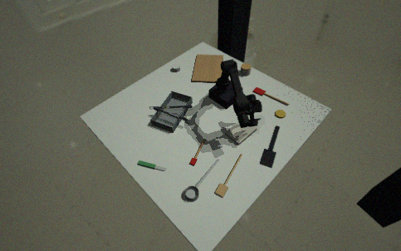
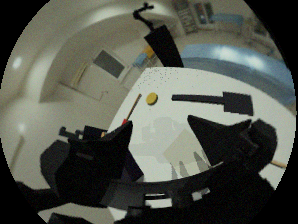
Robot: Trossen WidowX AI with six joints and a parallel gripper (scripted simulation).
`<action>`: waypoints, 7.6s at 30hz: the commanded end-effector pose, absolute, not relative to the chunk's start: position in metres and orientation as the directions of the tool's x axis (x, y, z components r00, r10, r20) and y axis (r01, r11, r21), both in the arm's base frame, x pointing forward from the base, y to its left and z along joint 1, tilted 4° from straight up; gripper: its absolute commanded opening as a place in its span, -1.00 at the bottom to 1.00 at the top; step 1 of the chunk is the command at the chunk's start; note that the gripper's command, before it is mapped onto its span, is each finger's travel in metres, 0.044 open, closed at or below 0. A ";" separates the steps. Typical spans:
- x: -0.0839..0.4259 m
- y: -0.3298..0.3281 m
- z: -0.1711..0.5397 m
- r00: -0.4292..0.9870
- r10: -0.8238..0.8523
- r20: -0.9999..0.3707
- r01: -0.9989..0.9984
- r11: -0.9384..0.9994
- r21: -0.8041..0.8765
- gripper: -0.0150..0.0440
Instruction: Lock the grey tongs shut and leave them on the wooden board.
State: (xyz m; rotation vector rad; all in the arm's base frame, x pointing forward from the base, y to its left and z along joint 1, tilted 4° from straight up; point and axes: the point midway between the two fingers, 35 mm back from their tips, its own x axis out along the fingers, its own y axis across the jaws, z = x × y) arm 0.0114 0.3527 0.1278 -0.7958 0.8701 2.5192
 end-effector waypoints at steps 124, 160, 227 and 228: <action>0.418 -0.076 0.029 0.117 0.022 -0.993 0.719 0.687 0.099 0.62; 0.418 -0.076 0.029 0.117 0.022 -0.993 0.719 0.687 0.099 -0.19; 0.349 -0.207 0.143 0.096 0.006 -0.995 0.515 0.855 0.055 -1.00; 0.345 -0.213 0.143 0.096 0.006 -0.995 0.503 0.863 0.053 -1.00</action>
